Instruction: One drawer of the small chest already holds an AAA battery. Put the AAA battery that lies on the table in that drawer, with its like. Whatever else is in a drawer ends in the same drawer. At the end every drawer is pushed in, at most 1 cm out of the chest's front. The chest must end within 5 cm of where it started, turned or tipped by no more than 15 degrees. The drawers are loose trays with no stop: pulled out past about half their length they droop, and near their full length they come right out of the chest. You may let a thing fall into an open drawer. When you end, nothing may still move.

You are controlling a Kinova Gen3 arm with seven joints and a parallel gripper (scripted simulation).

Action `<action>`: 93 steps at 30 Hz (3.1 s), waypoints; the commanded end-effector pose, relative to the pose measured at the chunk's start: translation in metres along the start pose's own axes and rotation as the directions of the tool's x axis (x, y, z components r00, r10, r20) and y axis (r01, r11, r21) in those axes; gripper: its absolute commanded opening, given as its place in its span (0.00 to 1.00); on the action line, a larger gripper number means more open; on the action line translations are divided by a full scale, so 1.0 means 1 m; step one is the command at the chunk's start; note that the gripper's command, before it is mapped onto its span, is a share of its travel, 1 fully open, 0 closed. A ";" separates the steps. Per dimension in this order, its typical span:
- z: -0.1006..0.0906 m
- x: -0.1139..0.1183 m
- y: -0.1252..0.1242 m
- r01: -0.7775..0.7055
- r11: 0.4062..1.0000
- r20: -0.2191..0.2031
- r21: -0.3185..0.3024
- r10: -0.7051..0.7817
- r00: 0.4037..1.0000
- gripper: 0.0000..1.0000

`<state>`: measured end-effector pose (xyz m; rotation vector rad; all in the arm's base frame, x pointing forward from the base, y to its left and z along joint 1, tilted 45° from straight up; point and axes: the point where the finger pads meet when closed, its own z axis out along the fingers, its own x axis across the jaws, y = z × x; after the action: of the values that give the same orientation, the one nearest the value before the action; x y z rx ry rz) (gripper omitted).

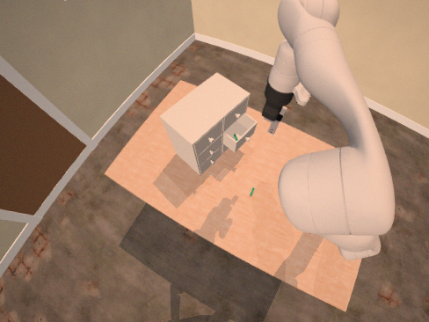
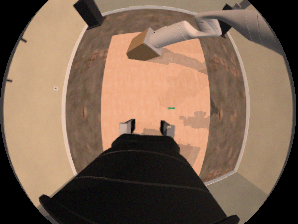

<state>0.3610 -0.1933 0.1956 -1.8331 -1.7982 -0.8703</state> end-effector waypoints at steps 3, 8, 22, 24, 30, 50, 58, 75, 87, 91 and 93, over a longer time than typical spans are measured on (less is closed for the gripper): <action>-0.001 0.000 -0.001 -0.021 1.000 0.001 -0.001 0.021 1.000 1.00; -0.003 0.000 -0.002 -0.064 0.998 -0.001 -0.001 0.064 0.998 1.00; -0.006 0.000 -0.005 -0.143 0.990 -0.003 -0.002 0.143 0.990 1.00; -0.006 0.000 -0.005 -0.153 0.988 -0.003 -0.002 0.153 0.988 1.00; -0.007 0.001 -0.006 -0.177 0.984 -0.004 -0.002 0.177 0.984 1.00; -0.008 0.001 -0.007 -0.211 0.978 -0.005 -0.002 0.211 0.977 1.00; -0.008 0.001 -0.007 -0.213 0.977 -0.005 -0.002 0.213 0.977 1.00; -0.008 0.001 -0.007 -0.213 0.977 -0.005 -0.002 0.213 0.977 1.00; -0.008 0.001 -0.007 -0.213 0.977 -0.005 -0.002 0.213 0.977 1.00; -0.008 0.001 -0.007 -0.213 0.977 -0.005 -0.002 0.213 0.977 1.00; -0.008 0.001 -0.007 -0.213 0.977 -0.005 -0.002 0.213 0.977 1.00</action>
<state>0.3528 -0.1969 0.2006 -1.9775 -1.5608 -0.7935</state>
